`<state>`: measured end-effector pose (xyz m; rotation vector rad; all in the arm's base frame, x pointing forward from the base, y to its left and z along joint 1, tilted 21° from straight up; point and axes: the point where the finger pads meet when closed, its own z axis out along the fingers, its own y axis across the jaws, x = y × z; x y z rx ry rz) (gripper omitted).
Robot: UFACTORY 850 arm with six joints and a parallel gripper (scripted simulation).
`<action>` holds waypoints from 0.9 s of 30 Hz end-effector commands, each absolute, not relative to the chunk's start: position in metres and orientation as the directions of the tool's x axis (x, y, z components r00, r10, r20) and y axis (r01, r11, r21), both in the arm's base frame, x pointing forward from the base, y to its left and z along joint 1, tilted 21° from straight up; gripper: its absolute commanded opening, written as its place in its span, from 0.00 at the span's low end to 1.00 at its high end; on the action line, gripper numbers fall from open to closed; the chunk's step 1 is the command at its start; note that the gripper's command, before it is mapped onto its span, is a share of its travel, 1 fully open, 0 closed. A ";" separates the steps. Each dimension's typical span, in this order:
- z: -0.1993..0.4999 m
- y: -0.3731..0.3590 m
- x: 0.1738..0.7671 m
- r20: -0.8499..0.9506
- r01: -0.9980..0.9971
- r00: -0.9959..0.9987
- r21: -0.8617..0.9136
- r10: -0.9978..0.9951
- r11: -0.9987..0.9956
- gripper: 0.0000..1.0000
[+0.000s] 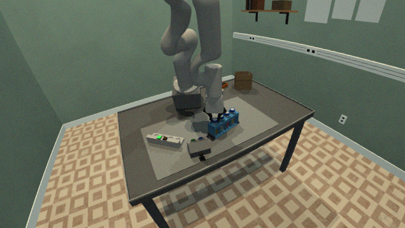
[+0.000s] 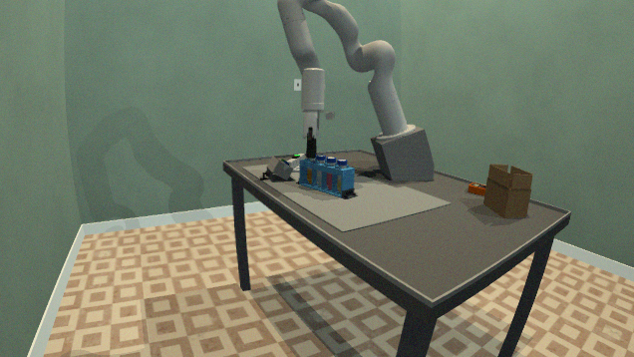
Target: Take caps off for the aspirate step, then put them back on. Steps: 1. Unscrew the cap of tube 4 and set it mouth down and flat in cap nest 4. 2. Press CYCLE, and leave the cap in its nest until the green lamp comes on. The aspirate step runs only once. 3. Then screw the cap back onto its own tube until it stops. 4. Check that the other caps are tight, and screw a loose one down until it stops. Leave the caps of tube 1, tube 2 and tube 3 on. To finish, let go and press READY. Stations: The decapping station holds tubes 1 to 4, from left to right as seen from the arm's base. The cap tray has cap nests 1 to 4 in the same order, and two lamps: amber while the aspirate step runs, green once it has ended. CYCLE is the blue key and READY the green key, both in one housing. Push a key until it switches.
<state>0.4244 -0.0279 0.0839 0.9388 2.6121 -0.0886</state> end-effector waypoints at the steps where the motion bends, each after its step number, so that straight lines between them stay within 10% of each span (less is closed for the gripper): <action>1: 0.084 -0.028 0.425 -0.341 0.745 -0.588 0.125 0.733 0.656 0.00; 27: 0.084 -0.028 0.425 -0.079 0.897 0.309 0.354 0.948 -0.263 0.00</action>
